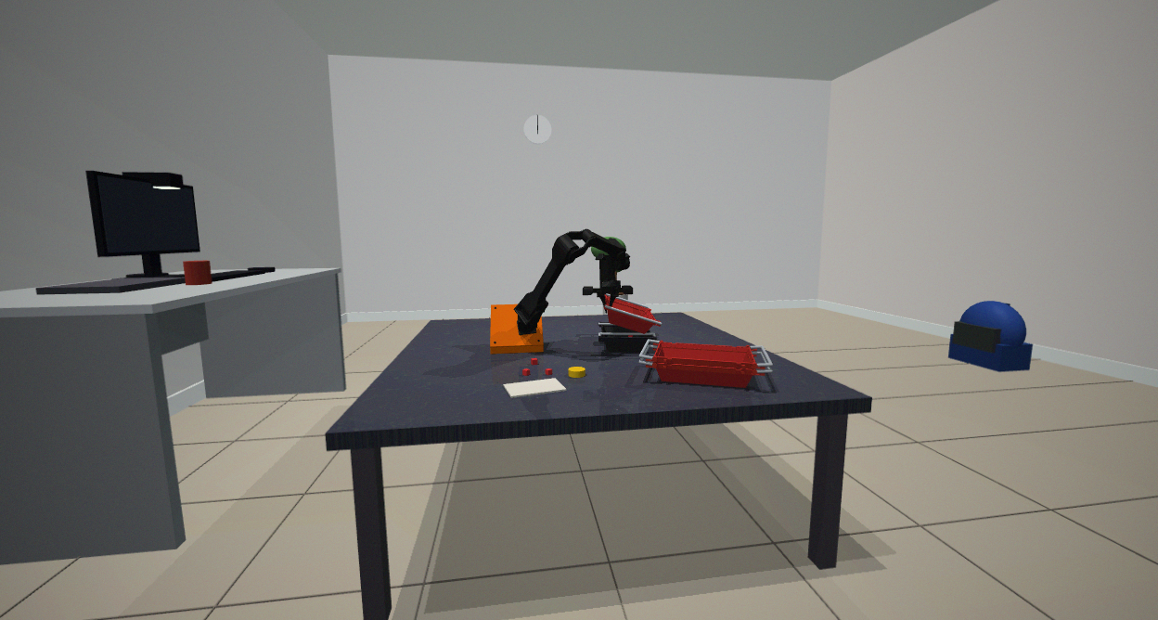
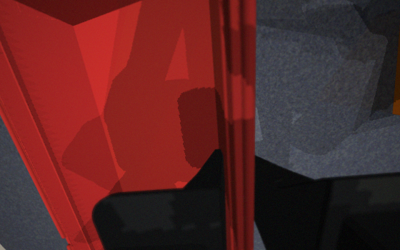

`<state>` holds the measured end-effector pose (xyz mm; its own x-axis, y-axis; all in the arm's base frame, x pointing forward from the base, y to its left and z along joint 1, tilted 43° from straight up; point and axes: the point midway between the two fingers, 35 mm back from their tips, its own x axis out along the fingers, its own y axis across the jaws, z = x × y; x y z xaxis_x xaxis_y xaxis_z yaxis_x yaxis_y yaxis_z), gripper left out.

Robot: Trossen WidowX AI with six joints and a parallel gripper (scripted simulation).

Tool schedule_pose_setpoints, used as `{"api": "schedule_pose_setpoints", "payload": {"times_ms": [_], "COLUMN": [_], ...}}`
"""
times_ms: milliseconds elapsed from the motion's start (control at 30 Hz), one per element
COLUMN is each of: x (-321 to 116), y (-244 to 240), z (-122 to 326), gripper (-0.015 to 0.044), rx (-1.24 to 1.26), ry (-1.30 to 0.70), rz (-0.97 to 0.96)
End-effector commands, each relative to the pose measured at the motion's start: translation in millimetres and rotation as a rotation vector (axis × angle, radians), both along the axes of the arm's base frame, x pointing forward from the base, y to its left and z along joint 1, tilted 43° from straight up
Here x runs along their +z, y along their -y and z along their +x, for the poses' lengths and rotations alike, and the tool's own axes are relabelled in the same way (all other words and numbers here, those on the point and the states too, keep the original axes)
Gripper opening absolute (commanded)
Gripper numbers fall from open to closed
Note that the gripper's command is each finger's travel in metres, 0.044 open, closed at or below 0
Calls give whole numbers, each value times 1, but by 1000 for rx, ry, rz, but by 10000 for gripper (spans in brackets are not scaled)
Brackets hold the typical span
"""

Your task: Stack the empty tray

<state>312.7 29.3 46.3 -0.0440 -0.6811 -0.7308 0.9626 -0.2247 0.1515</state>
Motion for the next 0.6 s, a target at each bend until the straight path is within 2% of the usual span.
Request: {"api": "schedule_pose_setpoints", "payload": {"times_ms": [0, 567], "x": [-5, -12], "y": [5, 10], "z": [-4, -8], "gripper": [0, 0], "rx": [-17, -17], "ry": [-11, -11], "rz": [6, 5]}}
